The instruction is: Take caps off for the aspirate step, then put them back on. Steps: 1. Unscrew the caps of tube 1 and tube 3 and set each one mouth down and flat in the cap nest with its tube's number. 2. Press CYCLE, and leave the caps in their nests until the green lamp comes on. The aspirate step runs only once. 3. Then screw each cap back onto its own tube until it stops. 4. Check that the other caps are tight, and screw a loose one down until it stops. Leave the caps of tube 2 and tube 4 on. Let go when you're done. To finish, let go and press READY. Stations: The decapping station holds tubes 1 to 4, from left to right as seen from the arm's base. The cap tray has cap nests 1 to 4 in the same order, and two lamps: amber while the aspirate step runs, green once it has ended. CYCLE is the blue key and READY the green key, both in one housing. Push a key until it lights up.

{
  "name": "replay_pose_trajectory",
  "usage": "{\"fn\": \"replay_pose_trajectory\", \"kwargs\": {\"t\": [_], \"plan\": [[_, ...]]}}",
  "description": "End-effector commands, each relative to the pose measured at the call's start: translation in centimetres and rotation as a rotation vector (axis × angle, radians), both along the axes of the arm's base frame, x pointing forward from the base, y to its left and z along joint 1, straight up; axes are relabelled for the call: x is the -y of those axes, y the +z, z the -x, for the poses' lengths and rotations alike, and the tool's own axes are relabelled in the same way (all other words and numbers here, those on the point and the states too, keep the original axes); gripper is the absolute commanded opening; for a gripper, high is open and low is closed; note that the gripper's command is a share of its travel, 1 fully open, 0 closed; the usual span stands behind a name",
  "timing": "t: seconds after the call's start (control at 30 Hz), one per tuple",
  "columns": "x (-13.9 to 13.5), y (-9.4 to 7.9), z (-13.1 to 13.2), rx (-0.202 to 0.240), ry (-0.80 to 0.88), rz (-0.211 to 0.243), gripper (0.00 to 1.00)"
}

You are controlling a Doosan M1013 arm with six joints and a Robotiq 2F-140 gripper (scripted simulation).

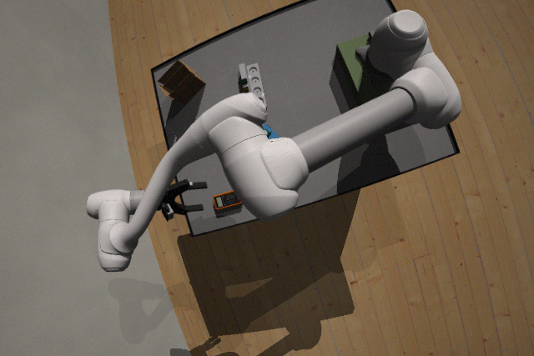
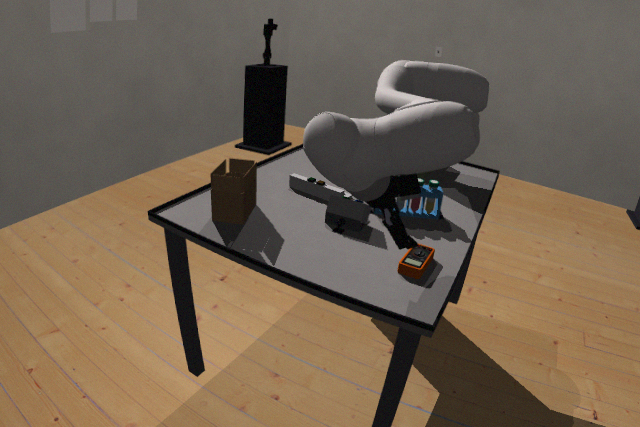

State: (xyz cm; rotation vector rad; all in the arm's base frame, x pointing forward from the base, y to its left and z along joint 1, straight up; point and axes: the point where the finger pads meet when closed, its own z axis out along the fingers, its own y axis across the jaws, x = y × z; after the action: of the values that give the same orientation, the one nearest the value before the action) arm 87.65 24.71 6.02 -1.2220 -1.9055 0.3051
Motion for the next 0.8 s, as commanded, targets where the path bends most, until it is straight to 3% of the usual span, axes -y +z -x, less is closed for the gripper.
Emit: {"fn": "replay_pose_trajectory", "kwargs": {"t": [0.0,0.53,0.57,0.77], "plan": [[-0.02,0.2,-0.03,0.002,0.0,-0.001,1.0],[-0.02,0.2,-0.03,0.002,0.0,-0.001,1.0],[-0.02,0.2,-0.03,0.002,0.0,-0.001,0.41],[-0.02,0.2,-0.03,0.002,0.0,-0.001,0.41]]}}
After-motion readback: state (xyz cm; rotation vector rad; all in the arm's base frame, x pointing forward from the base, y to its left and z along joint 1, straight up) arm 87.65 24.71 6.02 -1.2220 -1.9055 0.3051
